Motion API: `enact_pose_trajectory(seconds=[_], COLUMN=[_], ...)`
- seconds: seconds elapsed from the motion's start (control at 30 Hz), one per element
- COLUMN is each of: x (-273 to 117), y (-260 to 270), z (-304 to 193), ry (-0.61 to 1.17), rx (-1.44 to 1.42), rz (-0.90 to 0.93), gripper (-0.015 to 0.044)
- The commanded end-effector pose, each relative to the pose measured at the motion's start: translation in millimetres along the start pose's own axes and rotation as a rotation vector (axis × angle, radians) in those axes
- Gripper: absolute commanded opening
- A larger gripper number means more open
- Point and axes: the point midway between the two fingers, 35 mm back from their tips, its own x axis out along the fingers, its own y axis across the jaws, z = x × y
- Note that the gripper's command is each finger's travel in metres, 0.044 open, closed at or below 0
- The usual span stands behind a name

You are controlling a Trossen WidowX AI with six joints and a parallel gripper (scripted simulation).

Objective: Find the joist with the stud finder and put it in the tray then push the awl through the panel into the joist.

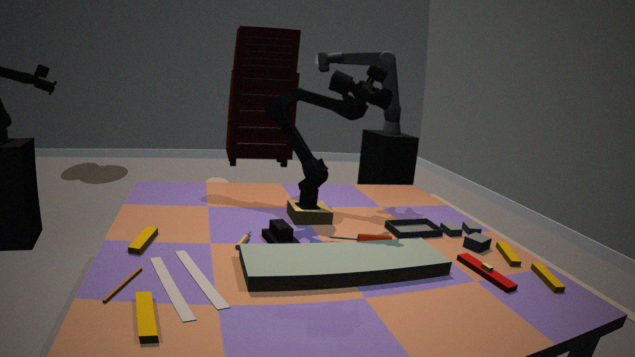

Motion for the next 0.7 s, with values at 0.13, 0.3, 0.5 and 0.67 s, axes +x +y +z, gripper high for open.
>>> enact_pose_trajectory(seconds=[0.13,0.3,0.5,0.67], x=[-19,-63,-137,-212], y=[20,40,48,35], z=[36,89,142,172], ry=[-0.109,-0.233,-0.308,-0.29], rx=[0.297,0.699,1.137,1.44], rz=[0.144,0.41,0.817,1.221], gripper=[0.044,0.044,0.044,0.044])
